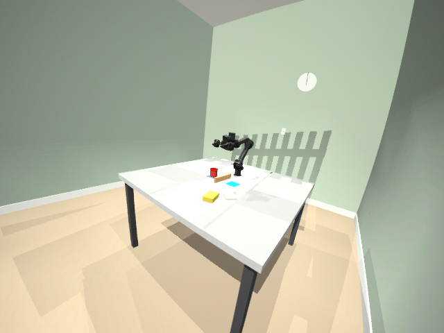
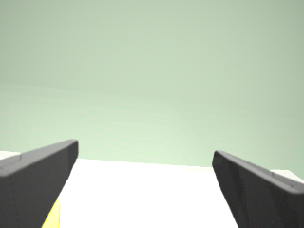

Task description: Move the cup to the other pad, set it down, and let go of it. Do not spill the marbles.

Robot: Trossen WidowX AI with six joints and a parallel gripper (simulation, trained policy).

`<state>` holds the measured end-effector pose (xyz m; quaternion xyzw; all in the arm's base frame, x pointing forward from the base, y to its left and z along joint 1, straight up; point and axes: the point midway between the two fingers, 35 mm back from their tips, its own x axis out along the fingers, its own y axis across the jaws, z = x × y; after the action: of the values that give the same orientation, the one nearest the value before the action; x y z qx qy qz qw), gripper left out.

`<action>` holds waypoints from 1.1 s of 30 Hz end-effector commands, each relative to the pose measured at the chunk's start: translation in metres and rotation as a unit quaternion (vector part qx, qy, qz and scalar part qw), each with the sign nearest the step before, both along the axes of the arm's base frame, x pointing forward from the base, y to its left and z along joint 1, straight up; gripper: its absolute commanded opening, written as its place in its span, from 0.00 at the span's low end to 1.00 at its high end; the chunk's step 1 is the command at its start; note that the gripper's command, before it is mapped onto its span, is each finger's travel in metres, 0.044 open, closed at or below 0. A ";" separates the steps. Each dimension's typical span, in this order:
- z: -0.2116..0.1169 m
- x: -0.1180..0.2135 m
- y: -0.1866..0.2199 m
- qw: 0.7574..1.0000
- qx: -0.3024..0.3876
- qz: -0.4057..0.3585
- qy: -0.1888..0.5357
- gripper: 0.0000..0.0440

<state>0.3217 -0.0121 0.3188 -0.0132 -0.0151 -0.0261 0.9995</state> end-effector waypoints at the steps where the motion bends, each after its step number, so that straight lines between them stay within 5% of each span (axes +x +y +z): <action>1: -0.001 0.000 0.000 1.000 0.002 -0.001 0.004 0.85; 13: -0.023 -0.001 0.008 0.996 0.040 0.002 0.076 0.15; 21: -0.035 -0.002 0.018 0.988 0.067 0.012 0.138 0.10; 33: -0.049 -0.006 0.030 0.967 0.101 0.017 0.234 0.18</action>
<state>0.3160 0.0143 0.2747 0.0726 0.1947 -0.0086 0.9781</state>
